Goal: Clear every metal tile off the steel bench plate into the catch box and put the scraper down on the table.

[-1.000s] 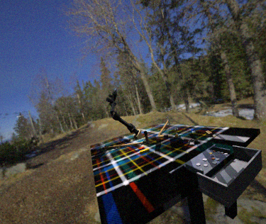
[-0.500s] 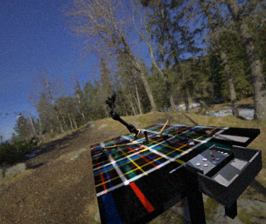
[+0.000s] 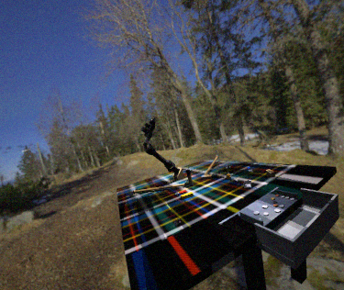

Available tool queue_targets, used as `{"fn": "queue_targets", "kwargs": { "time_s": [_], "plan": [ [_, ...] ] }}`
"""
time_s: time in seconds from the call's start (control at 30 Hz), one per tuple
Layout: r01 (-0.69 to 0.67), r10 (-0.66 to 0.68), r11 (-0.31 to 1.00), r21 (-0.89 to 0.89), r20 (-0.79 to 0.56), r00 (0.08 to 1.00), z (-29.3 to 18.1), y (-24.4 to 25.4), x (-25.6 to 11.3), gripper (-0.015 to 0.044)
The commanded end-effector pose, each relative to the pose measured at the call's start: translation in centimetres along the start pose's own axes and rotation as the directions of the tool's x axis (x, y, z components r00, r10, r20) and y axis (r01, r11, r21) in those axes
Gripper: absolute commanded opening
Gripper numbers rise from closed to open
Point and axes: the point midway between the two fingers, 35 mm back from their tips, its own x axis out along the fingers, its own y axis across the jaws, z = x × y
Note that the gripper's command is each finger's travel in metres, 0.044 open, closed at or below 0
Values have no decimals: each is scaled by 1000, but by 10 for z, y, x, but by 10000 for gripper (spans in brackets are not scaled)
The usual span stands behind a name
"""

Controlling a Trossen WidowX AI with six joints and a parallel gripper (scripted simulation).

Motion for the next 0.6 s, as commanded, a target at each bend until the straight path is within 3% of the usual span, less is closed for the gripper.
{"fn": "queue_targets", "kwargs": {
  "time_s": [0.0,0.57],
  "plan": [
    [-30,29,999,-26,-60,998,-28,2,12,440],
    [-124,99,991,-52,-345,933,-140,-24,46,440]
  ]
}}
